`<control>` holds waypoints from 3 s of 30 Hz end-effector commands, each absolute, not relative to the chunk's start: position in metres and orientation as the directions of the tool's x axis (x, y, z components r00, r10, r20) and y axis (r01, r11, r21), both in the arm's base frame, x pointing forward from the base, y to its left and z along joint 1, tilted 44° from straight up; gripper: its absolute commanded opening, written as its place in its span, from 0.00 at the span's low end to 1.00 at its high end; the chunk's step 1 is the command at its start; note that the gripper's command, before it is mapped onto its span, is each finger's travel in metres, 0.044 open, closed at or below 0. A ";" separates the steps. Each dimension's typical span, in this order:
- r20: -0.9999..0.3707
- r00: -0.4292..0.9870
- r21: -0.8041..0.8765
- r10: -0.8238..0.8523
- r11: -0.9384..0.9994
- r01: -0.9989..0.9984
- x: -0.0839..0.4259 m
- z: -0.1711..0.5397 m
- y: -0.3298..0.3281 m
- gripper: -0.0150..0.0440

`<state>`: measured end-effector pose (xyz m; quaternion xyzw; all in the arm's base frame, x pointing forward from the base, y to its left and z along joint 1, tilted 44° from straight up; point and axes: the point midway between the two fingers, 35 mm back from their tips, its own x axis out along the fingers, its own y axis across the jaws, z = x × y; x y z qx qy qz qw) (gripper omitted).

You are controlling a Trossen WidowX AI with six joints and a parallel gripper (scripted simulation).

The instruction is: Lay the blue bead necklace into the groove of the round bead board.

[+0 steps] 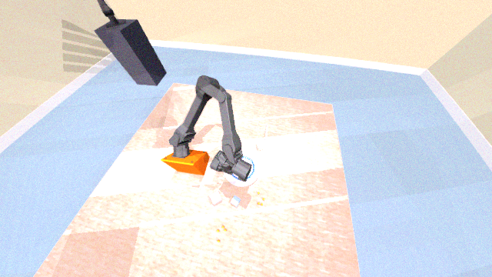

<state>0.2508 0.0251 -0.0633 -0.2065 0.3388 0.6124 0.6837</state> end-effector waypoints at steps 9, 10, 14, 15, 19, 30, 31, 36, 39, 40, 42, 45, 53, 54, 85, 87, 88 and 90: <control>-0.720 0.021 0.172 0.693 0.208 -0.963 0.261 -0.049 0.031 0.82; -0.721 0.021 0.189 0.693 0.226 -0.956 0.264 -0.043 0.033 0.78; -0.721 0.022 0.259 0.692 0.298 -0.919 0.276 -0.019 0.046 0.60; -0.721 0.022 0.276 0.693 0.316 -0.908 0.279 -0.012 0.049 0.56; -0.719 0.022 0.343 0.695 0.382 -0.858 0.286 0.014 0.064 0.46; -0.716 0.022 0.383 0.697 0.419 -0.823 0.290 0.029 0.076 0.46; -0.716 0.022 0.383 0.697 0.419 -0.823 0.290 0.026 0.078 0.46; -0.719 0.027 0.371 0.694 0.417 -0.830 0.291 0.025 0.078 0.46; -0.719 0.026 0.372 0.694 0.417 -0.829 0.291 0.023 0.079 0.46; -0.719 0.026 0.373 0.695 0.417 -0.829 0.291 0.022 0.080 0.46; -0.719 0.026 0.374 0.695 0.417 -0.829 0.291 0.020 0.083 0.46; -0.718 0.025 0.375 0.695 0.417 -0.828 0.291 0.017 0.086 0.46; -0.717 0.023 0.380 0.697 0.418 -0.825 0.291 0.008 0.095 0.46; -0.716 0.023 0.381 0.697 0.418 -0.825 0.291 0.007 0.096 0.46; -0.718 0.025 0.375 0.696 0.417 -0.828 0.292 0.004 0.100 0.25; -0.718 0.025 0.375 0.696 0.417 -0.828 0.292 0.004 0.100 0.25; -0.718 0.025 0.375 0.696 0.417 -0.828 0.292 0.004 0.100 0.25; -0.718 0.025 0.375 0.696 0.417 -0.828 0.292 0.004 0.100 0.25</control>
